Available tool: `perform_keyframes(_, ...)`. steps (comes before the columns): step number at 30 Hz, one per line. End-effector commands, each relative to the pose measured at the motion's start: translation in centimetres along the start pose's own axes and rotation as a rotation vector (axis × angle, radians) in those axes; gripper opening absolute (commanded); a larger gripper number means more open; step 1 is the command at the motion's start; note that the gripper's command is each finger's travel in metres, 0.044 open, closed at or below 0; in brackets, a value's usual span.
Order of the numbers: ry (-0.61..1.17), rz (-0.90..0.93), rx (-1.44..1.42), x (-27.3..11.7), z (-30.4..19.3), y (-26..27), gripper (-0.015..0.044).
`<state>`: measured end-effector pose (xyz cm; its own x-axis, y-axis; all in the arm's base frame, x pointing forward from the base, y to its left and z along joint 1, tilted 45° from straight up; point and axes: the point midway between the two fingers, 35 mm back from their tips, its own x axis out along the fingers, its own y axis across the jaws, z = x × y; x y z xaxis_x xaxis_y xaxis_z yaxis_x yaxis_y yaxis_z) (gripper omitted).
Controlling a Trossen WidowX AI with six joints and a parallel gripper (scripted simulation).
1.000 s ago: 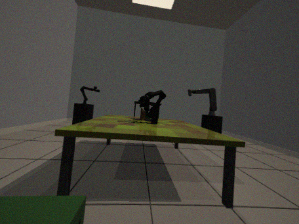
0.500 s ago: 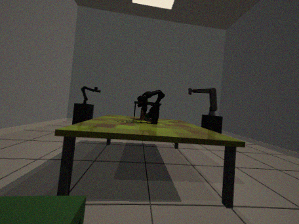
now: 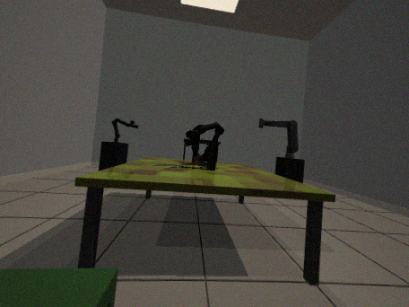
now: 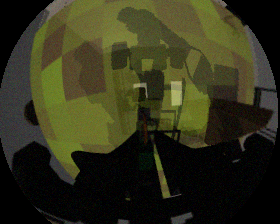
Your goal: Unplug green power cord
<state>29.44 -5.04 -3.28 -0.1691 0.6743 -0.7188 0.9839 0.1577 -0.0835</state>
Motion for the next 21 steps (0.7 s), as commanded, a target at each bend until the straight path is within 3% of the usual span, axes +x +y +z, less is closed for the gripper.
perform_keyframes(1, 0.003, -0.005, -0.003, 0.17, -0.28, 0.03, 0.0160)
perform_keyframes(21, 0.009, 0.010, 0.020, -0.76, -0.69, 0.01, 0.0160)
